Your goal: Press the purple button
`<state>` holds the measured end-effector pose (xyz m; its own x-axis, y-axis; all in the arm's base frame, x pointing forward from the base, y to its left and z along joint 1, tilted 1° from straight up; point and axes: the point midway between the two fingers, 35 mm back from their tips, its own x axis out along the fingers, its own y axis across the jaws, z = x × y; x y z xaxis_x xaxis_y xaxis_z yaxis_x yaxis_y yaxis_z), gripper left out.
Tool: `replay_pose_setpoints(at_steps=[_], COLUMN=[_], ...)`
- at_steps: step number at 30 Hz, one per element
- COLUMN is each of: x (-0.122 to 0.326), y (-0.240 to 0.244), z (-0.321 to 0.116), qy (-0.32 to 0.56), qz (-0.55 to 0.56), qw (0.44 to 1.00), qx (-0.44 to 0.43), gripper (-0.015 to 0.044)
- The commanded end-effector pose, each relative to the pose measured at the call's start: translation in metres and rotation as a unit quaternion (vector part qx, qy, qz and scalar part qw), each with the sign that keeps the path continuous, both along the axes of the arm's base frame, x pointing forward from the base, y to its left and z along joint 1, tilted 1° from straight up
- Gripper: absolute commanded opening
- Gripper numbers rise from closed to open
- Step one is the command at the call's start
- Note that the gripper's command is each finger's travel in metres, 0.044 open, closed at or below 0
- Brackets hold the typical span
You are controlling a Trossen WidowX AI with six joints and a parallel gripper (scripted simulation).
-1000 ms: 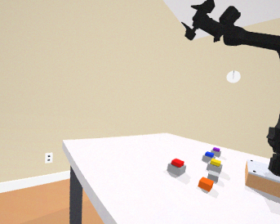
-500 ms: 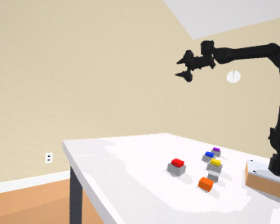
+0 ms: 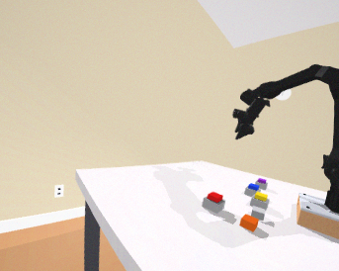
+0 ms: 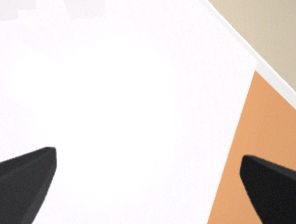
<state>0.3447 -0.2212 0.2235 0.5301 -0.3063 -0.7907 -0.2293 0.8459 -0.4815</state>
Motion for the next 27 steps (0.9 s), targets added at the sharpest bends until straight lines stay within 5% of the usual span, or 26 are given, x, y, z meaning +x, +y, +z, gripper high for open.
replay_pose_setpoints(at_steps=[1,6,16,22,27], x=[-0.058,-0.131,-0.134,-0.132,-0.133], y=[-0.006,0.006,0.007,0.005,0.005], z=[-0.053,-0.097,-0.098,-0.157,-0.16], qy=[0.097,0.208,0.212,0.212,0.212], qz=[-0.114,-0.251,-0.256,-0.256,-0.256], qw=[0.983,0.921,0.918,0.918,0.918], qx=[0.103,0.213,0.217,0.217,0.217], gripper=[0.04,0.04,0.04,0.0242,0.0111])
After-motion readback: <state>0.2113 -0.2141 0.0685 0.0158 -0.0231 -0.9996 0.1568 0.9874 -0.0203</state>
